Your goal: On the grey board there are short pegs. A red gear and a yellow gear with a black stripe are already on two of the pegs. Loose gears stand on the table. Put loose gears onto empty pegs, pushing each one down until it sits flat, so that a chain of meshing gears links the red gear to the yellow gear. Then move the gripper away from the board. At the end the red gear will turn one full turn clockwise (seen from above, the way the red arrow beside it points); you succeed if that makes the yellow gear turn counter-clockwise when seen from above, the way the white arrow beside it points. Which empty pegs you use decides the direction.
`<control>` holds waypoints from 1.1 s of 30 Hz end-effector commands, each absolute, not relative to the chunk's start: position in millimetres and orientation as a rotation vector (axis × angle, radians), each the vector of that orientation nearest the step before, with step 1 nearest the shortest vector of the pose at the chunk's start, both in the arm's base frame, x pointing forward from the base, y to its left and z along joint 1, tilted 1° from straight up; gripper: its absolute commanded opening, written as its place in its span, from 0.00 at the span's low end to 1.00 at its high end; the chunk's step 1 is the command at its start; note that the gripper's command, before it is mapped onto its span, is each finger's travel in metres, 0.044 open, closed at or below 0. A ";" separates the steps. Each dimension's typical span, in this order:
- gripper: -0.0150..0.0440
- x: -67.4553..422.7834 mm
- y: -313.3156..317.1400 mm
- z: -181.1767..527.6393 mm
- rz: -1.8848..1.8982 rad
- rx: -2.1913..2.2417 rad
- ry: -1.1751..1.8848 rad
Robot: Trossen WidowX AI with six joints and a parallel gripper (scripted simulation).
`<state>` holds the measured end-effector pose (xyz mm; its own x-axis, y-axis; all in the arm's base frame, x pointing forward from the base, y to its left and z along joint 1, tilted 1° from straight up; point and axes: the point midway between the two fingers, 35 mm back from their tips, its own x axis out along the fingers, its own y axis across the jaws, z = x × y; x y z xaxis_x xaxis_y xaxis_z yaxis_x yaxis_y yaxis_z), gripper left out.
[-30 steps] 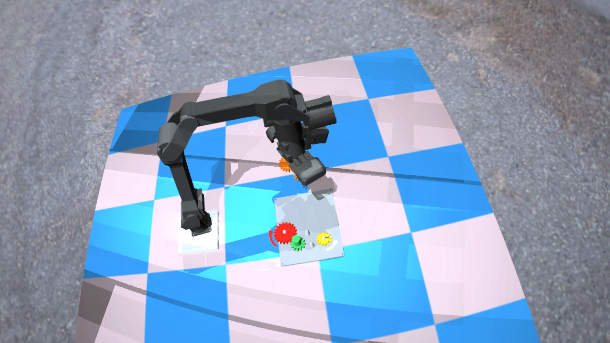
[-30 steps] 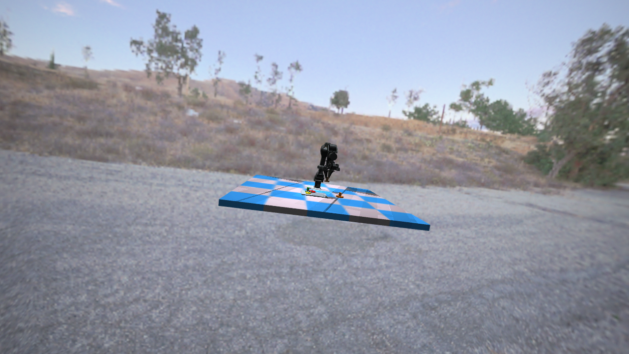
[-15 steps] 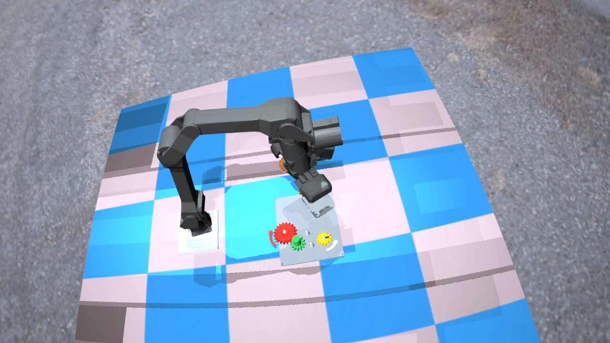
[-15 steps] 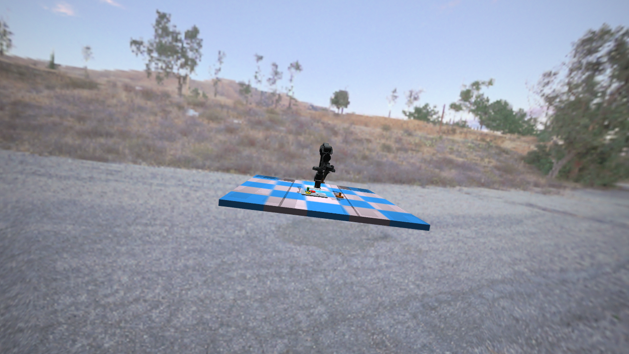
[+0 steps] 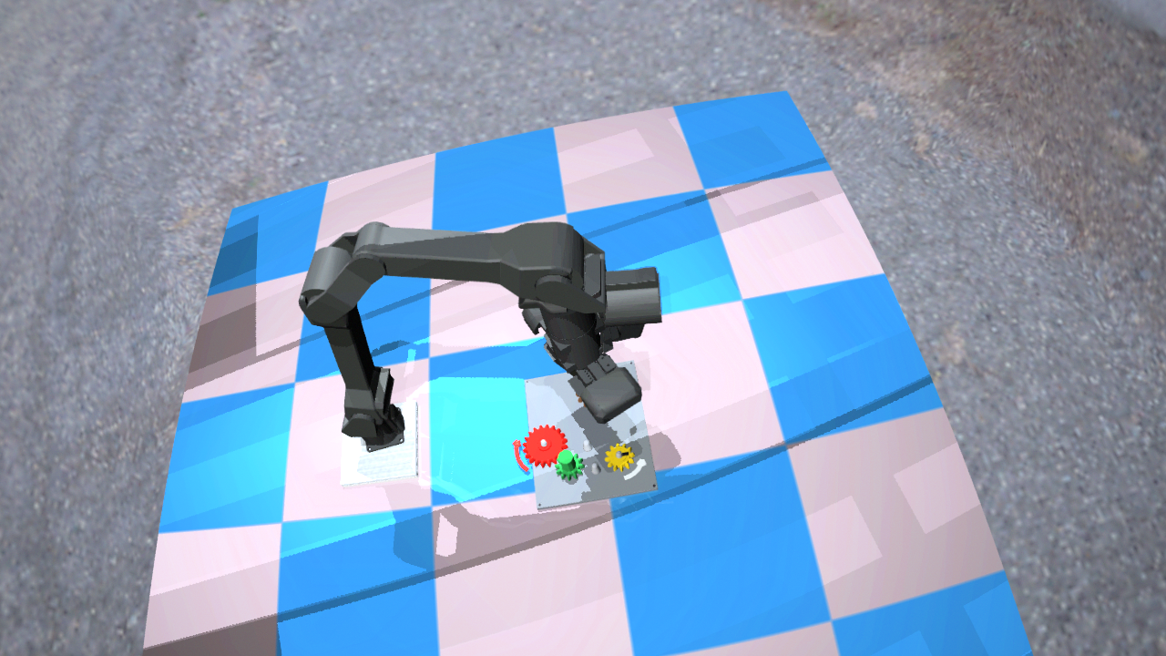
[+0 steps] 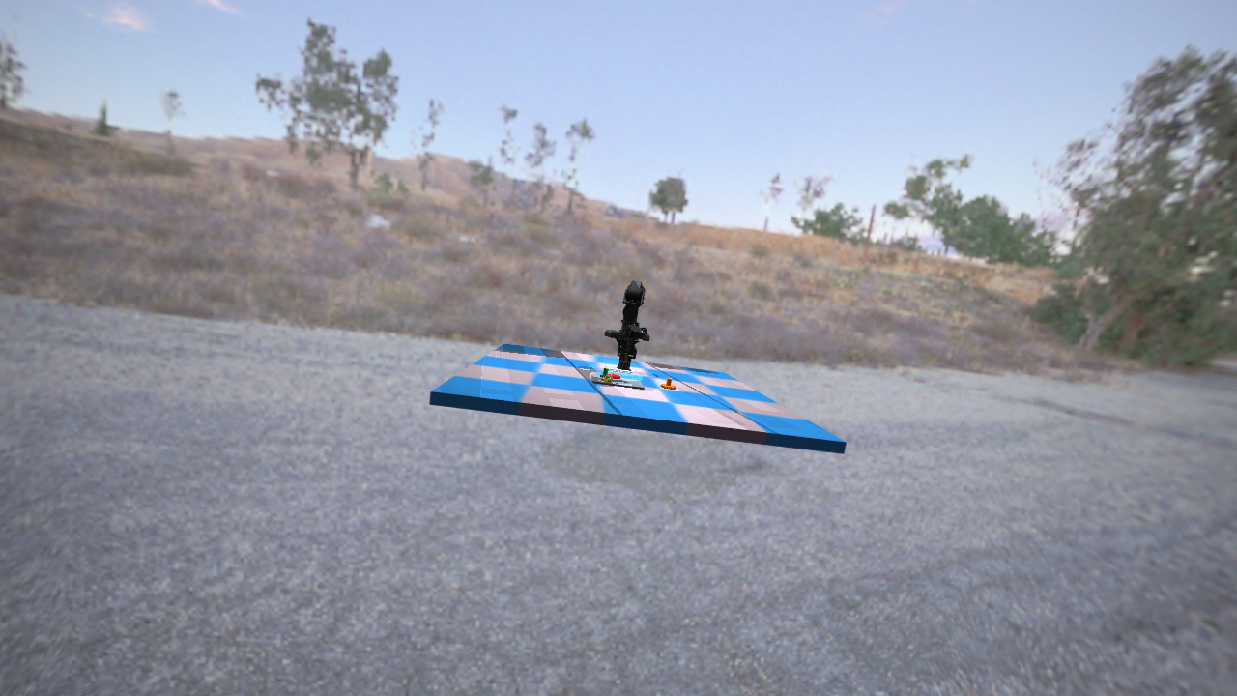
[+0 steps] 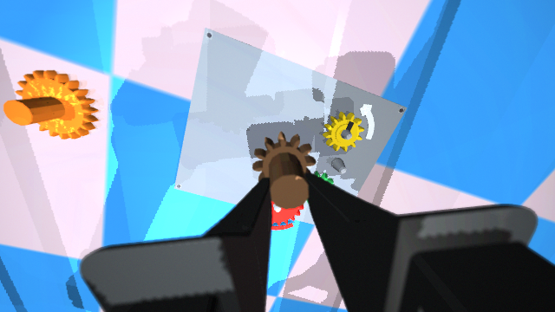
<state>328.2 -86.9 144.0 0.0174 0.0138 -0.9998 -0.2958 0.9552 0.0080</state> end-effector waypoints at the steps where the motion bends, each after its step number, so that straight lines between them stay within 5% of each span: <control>1: 0.25 326.1 -98.1 139.3 0.243 -0.231 1.539; 33: 0.25 304.6 -160.7 113.3 0.233 -0.230 1.540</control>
<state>305.1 -159.1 113.2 0.0165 0.0077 -0.9998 -0.2996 0.9541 0.0024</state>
